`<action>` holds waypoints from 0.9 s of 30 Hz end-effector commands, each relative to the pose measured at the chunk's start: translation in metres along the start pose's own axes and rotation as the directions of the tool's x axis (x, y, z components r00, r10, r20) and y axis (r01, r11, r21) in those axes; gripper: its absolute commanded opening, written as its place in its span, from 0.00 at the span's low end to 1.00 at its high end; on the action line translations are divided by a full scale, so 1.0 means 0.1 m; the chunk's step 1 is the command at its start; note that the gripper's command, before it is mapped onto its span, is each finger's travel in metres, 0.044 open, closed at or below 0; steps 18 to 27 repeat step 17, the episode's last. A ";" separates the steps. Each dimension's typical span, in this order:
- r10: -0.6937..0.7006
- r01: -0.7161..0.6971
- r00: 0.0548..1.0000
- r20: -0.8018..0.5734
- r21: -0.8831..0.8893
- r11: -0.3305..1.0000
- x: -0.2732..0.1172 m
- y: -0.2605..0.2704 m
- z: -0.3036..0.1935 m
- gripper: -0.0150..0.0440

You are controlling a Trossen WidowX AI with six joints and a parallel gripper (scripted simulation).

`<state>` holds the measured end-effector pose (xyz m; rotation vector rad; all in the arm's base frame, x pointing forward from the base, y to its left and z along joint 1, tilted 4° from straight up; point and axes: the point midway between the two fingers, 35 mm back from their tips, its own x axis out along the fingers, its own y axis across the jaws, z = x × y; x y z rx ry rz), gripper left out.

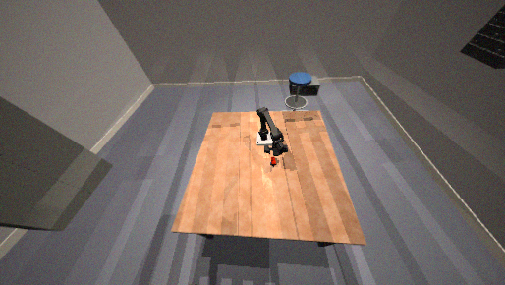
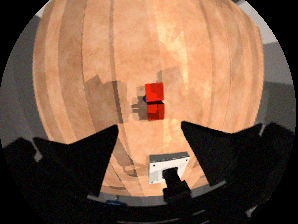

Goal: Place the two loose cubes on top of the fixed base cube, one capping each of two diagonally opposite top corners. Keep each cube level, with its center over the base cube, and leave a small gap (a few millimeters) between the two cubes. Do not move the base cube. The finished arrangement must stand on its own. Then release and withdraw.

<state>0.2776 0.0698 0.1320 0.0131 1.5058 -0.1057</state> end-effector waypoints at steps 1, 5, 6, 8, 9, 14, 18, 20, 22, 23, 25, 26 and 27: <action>0.004 -0.004 1.000 -0.004 -0.018 1.000 -0.01 0.51 -0.07 0.93; 0.007 -0.007 1.000 -0.005 -0.018 1.000 -0.02 1.01 -0.22 0.93; 0.007 -0.007 1.000 -0.005 -0.018 1.000 -0.02 1.03 -0.23 0.93; 0.007 -0.007 1.000 -0.005 -0.018 1.000 -0.02 1.03 -0.23 0.93; 0.007 -0.007 1.000 -0.005 -0.018 1.000 -0.02 1.03 -0.23 0.93; 0.007 -0.007 1.000 -0.005 -0.018 1.000 -0.02 1.03 -0.23 0.93; 0.007 -0.007 1.000 -0.005 -0.018 1.000 -0.02 1.03 -0.23 0.93; 0.007 -0.007 1.000 -0.005 -0.018 1.000 -0.02 1.03 -0.23 0.93; 0.007 -0.007 1.000 -0.005 -0.018 1.000 -0.02 1.03 -0.23 0.93; 0.007 -0.007 1.000 -0.005 -0.018 1.000 -0.02 1.03 -0.23 0.93; 0.007 -0.007 1.000 -0.005 -0.018 1.000 -0.02 1.03 -0.23 0.93; 0.007 -0.007 1.000 -0.005 -0.018 1.000 -0.02 1.03 -0.23 0.93; 0.007 -0.007 1.000 -0.005 -0.018 1.000 -0.02 1.03 -0.23 0.93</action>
